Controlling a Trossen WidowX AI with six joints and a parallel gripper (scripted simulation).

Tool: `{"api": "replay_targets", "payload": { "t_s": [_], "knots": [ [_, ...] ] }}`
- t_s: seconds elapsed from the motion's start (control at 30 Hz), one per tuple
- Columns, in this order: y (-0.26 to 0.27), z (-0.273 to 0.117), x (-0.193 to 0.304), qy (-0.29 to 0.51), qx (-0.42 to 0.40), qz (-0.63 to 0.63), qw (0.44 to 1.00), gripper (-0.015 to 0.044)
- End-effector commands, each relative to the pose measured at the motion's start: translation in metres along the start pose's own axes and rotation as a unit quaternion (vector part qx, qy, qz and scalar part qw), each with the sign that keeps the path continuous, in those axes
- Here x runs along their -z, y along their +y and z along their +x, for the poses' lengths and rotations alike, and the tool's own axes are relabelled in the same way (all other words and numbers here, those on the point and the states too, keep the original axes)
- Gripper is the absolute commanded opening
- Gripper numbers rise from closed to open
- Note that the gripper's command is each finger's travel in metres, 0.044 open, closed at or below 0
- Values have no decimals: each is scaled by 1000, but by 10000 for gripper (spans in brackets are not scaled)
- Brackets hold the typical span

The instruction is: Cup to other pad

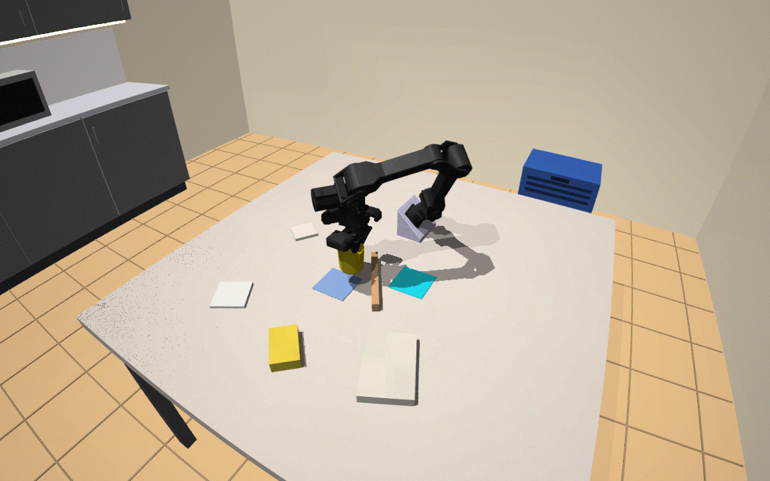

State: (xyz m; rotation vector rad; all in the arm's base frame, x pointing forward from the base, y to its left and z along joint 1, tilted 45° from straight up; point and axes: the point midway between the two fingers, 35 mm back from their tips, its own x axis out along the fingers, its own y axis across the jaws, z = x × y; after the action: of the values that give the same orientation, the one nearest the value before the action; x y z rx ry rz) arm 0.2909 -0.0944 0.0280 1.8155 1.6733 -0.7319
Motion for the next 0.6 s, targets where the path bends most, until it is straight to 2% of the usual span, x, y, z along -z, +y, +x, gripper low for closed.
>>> {"api": "replay_targets", "payload": {
  "t_s": [0.0,0.57],
  "knots": [
    [-3,0,6,1,-2,1,1000,0],
    [-19,-1,34,2,-1,2,1000,0]
  ]
}}
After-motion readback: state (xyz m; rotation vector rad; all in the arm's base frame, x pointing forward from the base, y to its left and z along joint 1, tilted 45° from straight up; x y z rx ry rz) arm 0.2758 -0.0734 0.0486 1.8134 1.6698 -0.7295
